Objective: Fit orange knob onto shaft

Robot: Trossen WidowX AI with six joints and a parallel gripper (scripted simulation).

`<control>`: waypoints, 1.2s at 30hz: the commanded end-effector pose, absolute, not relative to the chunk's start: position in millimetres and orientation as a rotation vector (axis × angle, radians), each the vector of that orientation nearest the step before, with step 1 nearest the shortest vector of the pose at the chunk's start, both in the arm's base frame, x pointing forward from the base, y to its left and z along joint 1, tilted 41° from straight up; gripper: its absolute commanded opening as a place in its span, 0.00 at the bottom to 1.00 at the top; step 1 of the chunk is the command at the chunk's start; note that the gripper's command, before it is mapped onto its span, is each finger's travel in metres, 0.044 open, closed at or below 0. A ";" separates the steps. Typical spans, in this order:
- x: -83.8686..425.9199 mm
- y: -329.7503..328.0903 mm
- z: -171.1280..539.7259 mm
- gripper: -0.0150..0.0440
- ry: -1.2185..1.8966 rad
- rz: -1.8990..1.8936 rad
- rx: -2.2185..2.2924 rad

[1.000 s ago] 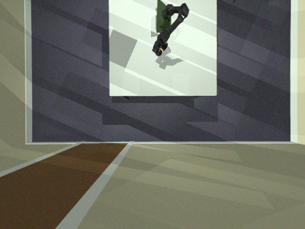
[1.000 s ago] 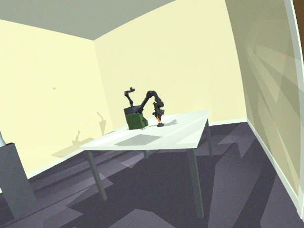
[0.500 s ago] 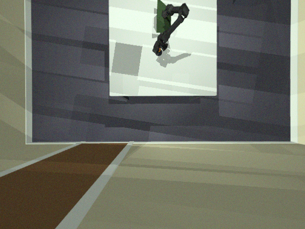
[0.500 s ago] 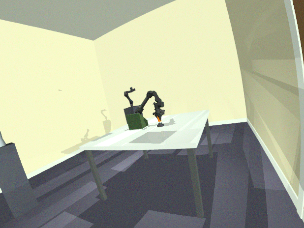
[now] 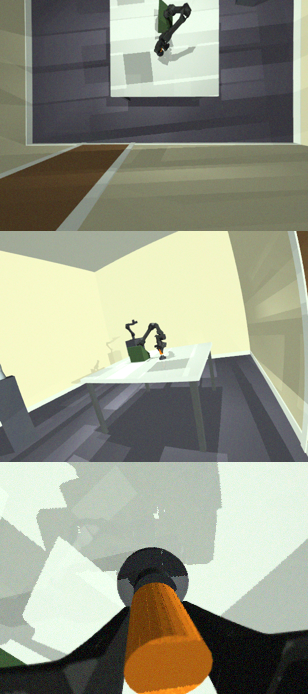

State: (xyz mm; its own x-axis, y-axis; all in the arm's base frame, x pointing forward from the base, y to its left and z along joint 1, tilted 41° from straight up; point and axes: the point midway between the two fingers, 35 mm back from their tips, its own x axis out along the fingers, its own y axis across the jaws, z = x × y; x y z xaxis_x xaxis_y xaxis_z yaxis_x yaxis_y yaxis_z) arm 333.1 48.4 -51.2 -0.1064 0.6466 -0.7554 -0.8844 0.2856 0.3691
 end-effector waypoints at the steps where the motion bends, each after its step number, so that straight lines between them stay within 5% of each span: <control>1: 332.2 44.9 -50.8 0.25 1.042 1.317 -0.293; 36: 337.4 46.7 -49.3 0.25 1.042 1.317 -0.293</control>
State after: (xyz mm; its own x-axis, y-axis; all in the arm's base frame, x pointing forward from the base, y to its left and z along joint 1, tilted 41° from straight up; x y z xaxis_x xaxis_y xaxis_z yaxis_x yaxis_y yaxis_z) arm 335.4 48.6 -50.6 -0.1088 0.6467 -0.7550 -0.8846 0.2835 0.3703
